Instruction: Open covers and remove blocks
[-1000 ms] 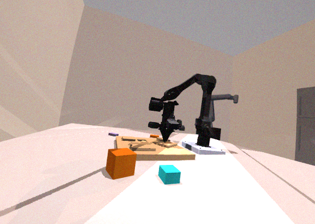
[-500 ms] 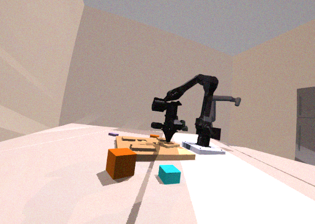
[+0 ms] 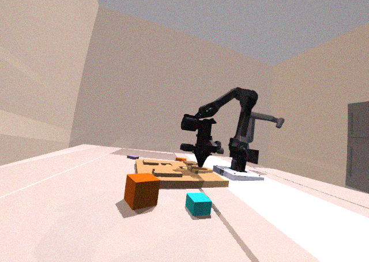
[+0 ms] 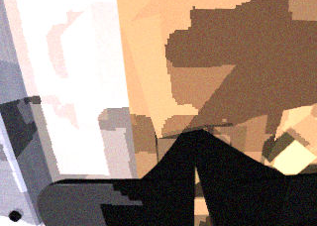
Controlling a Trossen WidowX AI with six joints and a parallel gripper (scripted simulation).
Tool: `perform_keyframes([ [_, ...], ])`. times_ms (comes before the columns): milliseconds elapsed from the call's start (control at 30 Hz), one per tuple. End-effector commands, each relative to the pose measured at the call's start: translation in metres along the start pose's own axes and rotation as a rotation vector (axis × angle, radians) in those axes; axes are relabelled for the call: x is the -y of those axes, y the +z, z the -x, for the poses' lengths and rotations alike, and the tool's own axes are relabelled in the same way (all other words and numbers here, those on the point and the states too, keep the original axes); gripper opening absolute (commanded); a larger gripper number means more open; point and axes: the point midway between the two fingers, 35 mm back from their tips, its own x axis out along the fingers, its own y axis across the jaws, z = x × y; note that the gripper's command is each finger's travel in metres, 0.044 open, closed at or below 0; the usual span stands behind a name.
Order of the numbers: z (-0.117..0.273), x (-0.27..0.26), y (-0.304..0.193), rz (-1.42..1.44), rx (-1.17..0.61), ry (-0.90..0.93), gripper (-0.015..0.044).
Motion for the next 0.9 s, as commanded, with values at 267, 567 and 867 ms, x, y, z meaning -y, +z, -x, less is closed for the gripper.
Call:
perform_keyframes([
  [267,0.001,-0.009,0.013,0.0,0.005,-0.003,0.0],
  [567,0.011,-0.008,0.014,0.0,0.005,-0.003,0.0],
  [867,0.023,-0.008,0.014,0.0,0.005,-0.003,0.0],
])
